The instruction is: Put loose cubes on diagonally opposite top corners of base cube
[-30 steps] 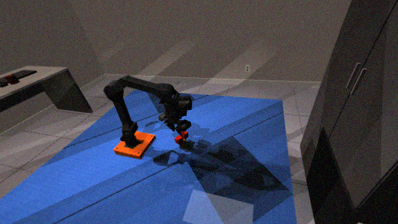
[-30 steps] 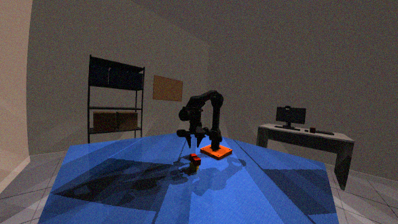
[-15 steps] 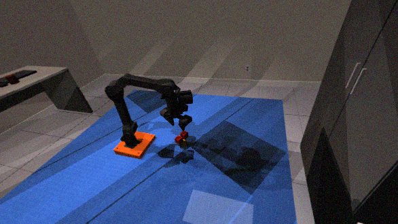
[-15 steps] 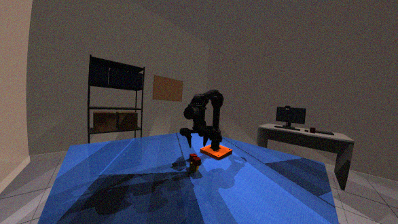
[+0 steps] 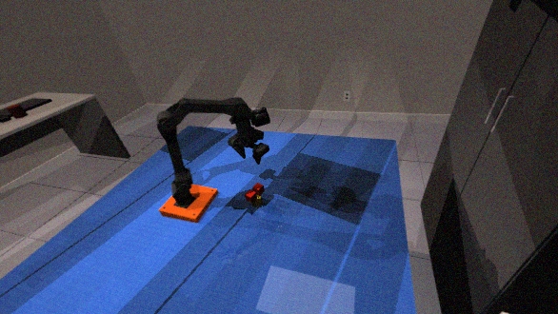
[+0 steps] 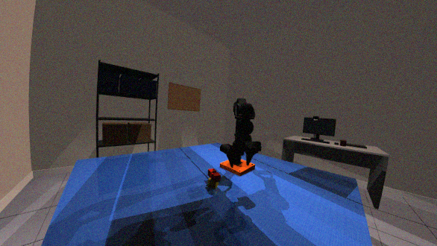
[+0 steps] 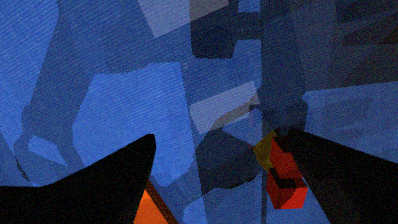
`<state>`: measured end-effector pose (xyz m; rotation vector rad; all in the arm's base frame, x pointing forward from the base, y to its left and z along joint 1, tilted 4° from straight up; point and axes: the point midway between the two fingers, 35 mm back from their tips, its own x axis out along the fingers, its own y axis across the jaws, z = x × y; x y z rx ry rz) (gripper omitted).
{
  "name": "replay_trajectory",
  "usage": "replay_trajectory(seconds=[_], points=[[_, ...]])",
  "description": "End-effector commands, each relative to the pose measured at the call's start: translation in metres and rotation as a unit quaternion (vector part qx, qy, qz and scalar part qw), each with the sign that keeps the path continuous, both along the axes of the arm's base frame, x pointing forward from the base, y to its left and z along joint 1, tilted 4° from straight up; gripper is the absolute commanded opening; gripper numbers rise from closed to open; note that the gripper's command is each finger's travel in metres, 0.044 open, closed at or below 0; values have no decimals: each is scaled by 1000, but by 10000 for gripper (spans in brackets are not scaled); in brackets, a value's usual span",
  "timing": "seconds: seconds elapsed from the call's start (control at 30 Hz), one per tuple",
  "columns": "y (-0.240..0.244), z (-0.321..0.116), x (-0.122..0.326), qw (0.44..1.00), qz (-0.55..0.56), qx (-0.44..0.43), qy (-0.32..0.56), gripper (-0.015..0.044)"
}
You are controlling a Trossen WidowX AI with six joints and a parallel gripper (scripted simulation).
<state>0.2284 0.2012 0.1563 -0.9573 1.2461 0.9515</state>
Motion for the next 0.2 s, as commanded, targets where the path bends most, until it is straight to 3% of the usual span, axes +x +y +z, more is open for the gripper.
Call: replay_trajectory(seconds=[0.0,0.17], points=[[1,0,-1,1000,-5,-2,0,400],[1,0,-1,1000,-5,-2,0,400]])
